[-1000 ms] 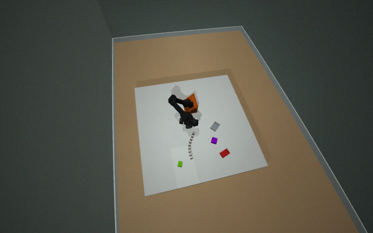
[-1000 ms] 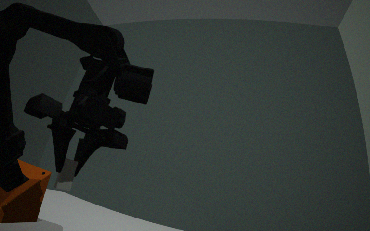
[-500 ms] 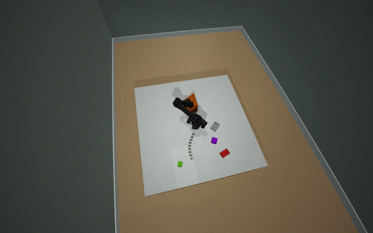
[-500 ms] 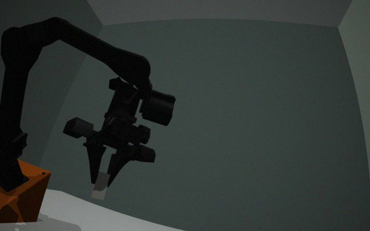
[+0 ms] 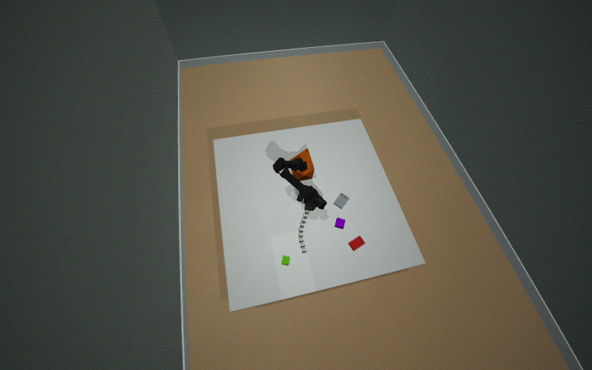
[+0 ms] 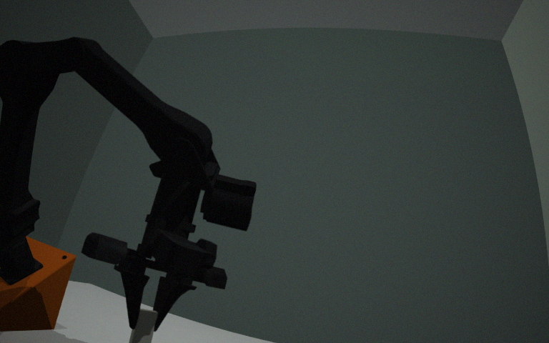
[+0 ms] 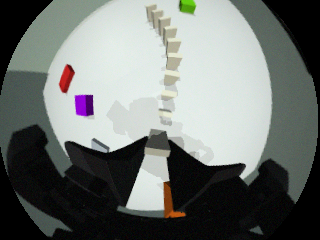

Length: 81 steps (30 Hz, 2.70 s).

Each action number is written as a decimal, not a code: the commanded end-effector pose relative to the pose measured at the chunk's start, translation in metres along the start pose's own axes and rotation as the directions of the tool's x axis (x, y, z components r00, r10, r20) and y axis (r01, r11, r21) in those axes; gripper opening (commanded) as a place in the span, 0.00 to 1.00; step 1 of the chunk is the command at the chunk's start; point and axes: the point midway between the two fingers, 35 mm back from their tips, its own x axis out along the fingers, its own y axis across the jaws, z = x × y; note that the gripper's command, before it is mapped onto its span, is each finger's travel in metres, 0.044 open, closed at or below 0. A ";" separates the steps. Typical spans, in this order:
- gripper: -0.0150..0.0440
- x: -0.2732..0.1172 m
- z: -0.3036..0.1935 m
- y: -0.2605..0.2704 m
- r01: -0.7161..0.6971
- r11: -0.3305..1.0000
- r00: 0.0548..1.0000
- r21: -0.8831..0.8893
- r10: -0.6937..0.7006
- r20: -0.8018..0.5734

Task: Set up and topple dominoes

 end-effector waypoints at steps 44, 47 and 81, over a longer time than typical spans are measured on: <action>1.00 -0.046 -0.003 -0.002 0.005 1.000 1.000 -0.004 -0.005 -0.001; 1.00 -0.070 -0.006 -0.006 0.009 1.000 1.000 -0.003 -0.009 -0.001; 0.25 -0.007 -0.044 -0.007 0.004 -0.007 1.000 -1.000 -0.013 0.004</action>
